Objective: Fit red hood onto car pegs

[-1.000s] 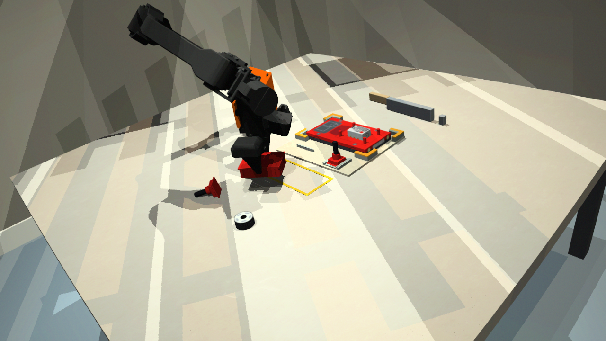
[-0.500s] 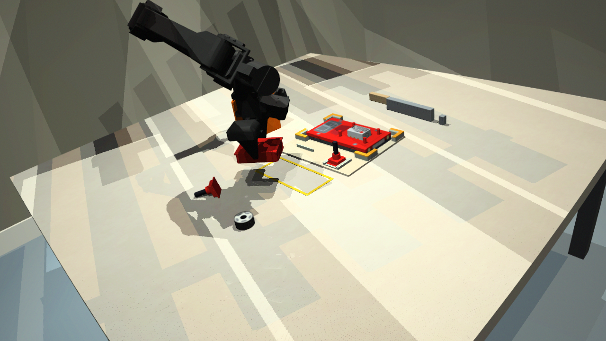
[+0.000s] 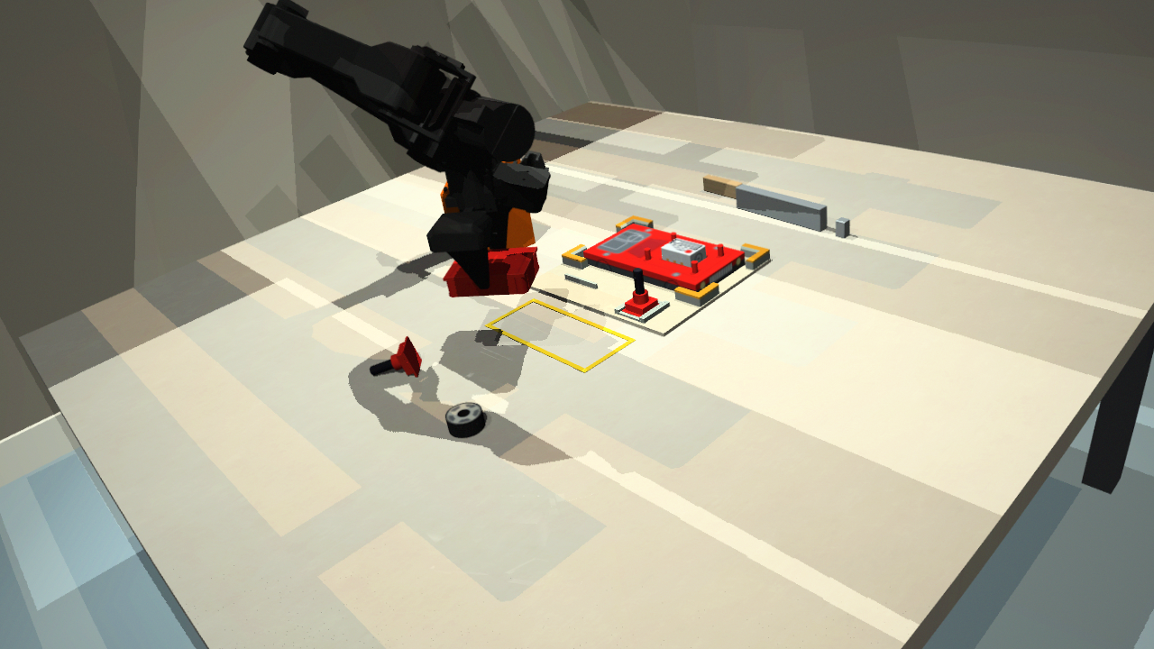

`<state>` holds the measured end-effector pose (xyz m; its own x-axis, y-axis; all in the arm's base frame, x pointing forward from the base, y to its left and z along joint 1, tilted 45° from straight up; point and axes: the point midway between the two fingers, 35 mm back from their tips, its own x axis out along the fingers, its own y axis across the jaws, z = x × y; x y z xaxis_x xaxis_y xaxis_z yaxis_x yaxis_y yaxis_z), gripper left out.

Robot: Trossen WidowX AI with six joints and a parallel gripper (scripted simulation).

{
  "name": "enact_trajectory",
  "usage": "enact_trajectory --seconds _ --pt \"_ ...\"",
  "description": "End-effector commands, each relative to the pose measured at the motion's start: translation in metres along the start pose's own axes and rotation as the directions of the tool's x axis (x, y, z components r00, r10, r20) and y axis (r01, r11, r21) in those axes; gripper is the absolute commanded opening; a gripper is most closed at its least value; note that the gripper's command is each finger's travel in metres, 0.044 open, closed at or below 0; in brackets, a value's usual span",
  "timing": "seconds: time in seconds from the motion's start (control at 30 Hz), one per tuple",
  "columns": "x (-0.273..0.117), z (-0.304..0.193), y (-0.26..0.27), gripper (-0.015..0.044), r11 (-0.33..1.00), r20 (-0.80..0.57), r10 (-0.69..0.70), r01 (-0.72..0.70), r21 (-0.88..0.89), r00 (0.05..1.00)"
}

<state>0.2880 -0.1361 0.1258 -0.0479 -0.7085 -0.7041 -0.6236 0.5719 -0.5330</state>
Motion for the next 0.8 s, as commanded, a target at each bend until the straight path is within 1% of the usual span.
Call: enact_trajectory --seconds 0.0,0.77 --pt "0.000 0.013 0.004 0.0000 1.000 0.004 0.006 -0.006 0.020 1.000" --pt "-0.005 0.087 0.038 0.0000 0.980 0.030 0.026 -0.031 0.194 0.999"
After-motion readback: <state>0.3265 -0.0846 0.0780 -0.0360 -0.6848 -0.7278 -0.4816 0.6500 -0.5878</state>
